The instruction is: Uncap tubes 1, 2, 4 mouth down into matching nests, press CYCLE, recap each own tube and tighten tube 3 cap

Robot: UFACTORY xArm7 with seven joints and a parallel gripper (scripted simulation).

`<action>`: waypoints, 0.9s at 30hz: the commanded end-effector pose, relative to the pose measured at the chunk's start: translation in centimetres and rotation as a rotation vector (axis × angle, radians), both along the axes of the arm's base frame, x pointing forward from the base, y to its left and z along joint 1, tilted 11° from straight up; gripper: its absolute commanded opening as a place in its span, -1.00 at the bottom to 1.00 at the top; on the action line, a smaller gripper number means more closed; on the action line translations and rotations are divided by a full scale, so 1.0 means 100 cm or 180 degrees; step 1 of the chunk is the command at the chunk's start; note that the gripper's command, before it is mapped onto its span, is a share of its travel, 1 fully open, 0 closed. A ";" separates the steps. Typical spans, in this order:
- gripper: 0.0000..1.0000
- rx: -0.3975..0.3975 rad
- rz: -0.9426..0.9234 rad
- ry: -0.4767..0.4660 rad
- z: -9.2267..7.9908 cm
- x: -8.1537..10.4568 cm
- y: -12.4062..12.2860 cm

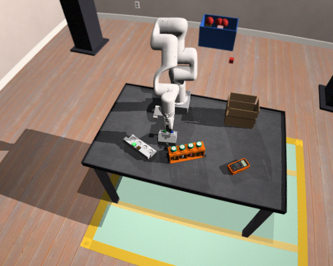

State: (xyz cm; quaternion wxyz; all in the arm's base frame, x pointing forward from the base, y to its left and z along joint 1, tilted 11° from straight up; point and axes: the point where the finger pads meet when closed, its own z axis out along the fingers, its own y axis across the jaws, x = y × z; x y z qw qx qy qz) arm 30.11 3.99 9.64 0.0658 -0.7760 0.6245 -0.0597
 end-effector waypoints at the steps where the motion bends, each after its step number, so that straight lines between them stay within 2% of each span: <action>1: -1.00 0.0005 0.0003 -0.0029 -0.013 -0.013 -0.025; 4: -1.00 0.0005 0.0002 -0.0029 -0.023 -0.021 -0.039; 16: -1.00 0.0005 0.0002 -0.0029 -0.023 -0.021 -0.039; 22: -1.00 0.0005 0.0003 -0.0029 -0.040 -0.018 -0.038; 27: -1.00 0.0005 0.0003 -0.0029 -0.040 -0.018 -0.038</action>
